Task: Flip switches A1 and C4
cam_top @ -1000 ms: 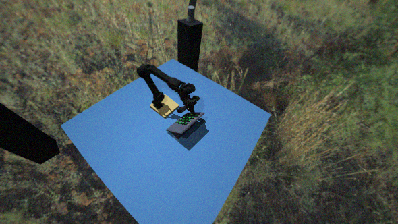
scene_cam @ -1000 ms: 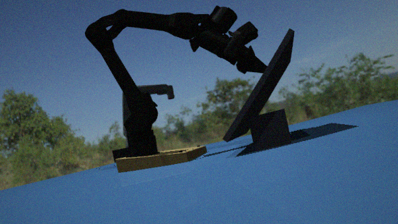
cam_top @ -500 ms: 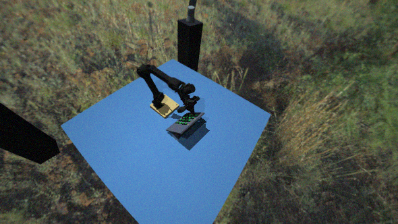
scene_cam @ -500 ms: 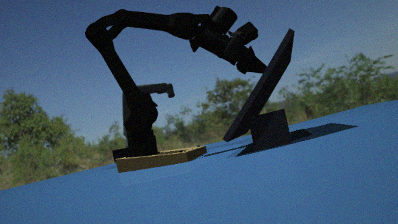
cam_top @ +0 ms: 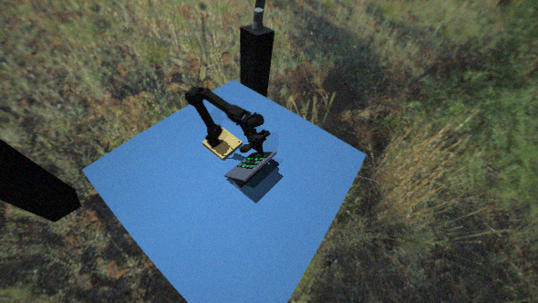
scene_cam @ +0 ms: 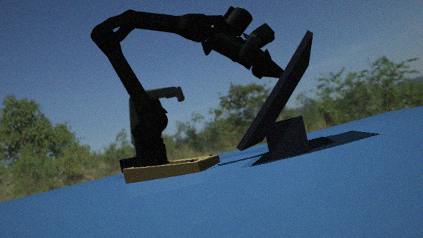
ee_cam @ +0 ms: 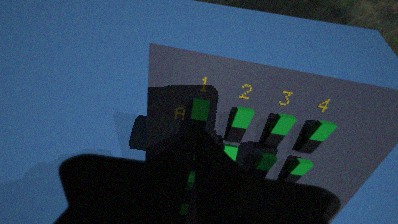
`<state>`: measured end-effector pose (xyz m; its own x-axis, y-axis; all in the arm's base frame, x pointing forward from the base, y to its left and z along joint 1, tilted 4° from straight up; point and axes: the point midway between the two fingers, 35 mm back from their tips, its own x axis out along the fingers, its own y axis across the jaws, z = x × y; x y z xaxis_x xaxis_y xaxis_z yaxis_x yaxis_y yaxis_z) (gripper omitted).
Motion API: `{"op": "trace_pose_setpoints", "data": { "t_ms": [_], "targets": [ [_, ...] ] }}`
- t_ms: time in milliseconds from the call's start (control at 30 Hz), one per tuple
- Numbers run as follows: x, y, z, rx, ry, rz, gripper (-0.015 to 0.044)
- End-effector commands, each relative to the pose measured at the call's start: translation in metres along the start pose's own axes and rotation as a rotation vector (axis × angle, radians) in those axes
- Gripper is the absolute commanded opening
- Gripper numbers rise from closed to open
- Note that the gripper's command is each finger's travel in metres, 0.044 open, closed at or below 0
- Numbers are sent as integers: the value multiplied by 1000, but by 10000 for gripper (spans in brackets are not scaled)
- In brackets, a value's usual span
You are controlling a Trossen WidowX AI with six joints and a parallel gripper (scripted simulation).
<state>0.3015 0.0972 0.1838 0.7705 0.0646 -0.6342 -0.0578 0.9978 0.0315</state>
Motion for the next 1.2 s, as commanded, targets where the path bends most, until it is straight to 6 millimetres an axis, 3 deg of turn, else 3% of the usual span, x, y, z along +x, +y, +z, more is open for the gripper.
{"op": "trace_pose_setpoints", "data": {
  "t_ms": [0,1167],
  "targets": [
    [1,0,-1,-5,2,3,0],
    [2,0,0,0,1,0,0]
  ]
}}
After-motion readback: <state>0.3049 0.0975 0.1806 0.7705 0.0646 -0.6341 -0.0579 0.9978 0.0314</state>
